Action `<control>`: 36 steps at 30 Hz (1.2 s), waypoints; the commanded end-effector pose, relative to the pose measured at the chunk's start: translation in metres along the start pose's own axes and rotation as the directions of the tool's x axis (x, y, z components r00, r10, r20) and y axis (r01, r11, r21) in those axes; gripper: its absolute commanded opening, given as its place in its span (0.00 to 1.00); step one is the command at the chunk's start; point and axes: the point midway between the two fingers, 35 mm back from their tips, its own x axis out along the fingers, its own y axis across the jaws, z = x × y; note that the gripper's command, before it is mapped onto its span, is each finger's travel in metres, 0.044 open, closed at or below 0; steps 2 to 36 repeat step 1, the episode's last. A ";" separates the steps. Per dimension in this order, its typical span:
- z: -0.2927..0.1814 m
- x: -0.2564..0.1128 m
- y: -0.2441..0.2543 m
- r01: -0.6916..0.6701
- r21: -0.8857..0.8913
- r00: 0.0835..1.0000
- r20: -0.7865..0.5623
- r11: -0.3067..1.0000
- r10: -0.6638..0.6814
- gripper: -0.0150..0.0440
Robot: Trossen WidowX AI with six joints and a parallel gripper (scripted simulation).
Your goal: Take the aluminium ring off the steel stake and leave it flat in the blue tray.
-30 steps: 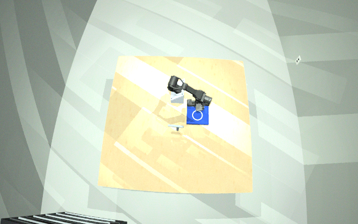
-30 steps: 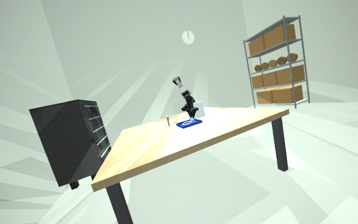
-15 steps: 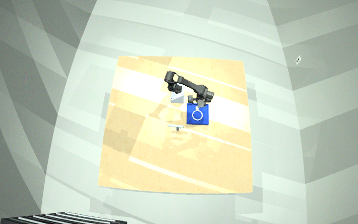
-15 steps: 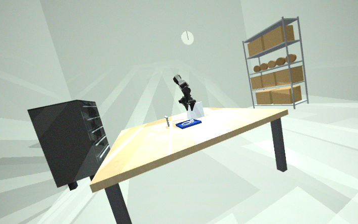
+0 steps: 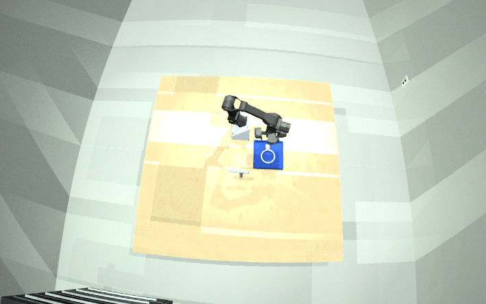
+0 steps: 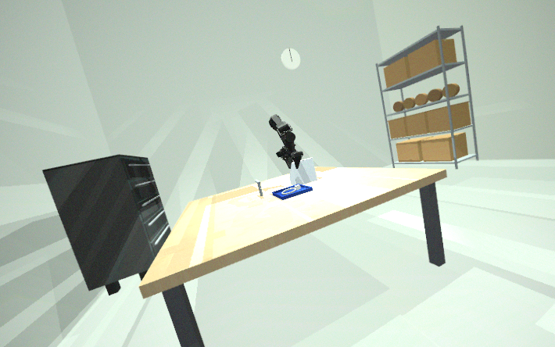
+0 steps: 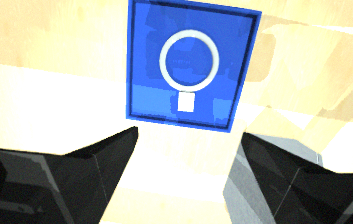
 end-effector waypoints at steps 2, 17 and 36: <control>0.000 0.000 0.000 0.000 0.000 1.000 0.001 1.000 0.000 1.00; 0.000 0.000 0.000 0.000 0.000 1.000 0.001 1.000 0.000 1.00; 0.000 0.000 0.000 0.000 0.000 1.000 0.001 1.000 0.000 1.00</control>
